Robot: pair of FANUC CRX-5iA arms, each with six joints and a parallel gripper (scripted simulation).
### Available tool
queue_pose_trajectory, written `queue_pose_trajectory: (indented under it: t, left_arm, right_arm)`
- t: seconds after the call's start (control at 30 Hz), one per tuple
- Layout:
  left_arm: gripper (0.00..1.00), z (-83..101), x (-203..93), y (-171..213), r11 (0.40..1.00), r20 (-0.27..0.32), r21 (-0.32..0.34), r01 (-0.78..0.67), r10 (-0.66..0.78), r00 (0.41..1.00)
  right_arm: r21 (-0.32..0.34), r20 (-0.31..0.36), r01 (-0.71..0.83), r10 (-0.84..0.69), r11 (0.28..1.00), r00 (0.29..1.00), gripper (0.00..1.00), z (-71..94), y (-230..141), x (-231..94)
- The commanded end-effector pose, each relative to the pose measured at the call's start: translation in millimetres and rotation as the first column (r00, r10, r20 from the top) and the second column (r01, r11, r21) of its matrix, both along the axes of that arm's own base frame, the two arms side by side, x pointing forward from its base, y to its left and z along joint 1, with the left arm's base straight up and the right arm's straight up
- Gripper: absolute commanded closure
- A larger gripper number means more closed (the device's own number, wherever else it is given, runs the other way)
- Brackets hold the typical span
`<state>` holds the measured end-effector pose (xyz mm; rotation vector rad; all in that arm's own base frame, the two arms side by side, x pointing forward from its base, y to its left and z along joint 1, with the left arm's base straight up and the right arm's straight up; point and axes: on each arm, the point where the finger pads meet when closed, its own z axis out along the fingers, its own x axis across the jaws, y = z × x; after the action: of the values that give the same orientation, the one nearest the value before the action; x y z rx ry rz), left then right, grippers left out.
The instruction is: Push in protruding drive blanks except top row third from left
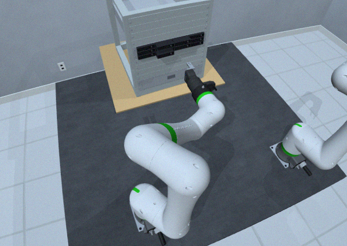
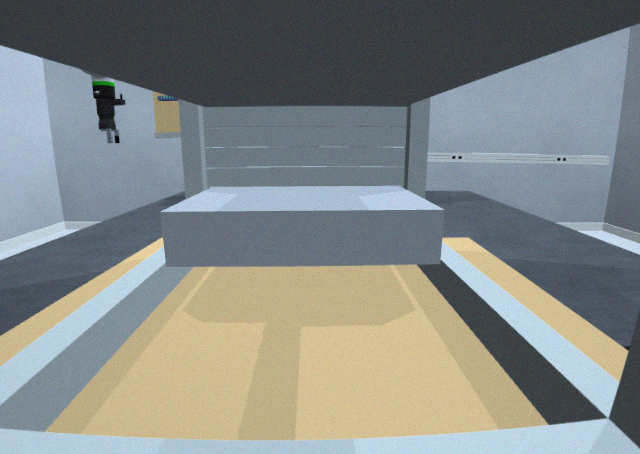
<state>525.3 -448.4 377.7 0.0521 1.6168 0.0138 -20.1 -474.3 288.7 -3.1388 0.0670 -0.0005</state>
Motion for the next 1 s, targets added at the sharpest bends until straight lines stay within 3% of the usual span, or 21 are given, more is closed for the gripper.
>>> queue_pose_trajectory:
  t: [0.0,0.97]
  left_arm:
    - [0.00,8.6,-3.9,3.0,1.000,0.025,-0.022,-0.017,0.017,1.000]
    - [0.00,15.7,-7.8,5.8,0.999,0.046,-0.042,-0.029,0.031,0.998]
  right_arm:
    - [-0.002,0.000,0.000,0.000,1.000,1.000,0.00,0.9,-0.3,-0.2]
    - [-0.002,0.000,0.000,0.000,1.000,1.000,0.00,0.9,-0.3,-0.2]
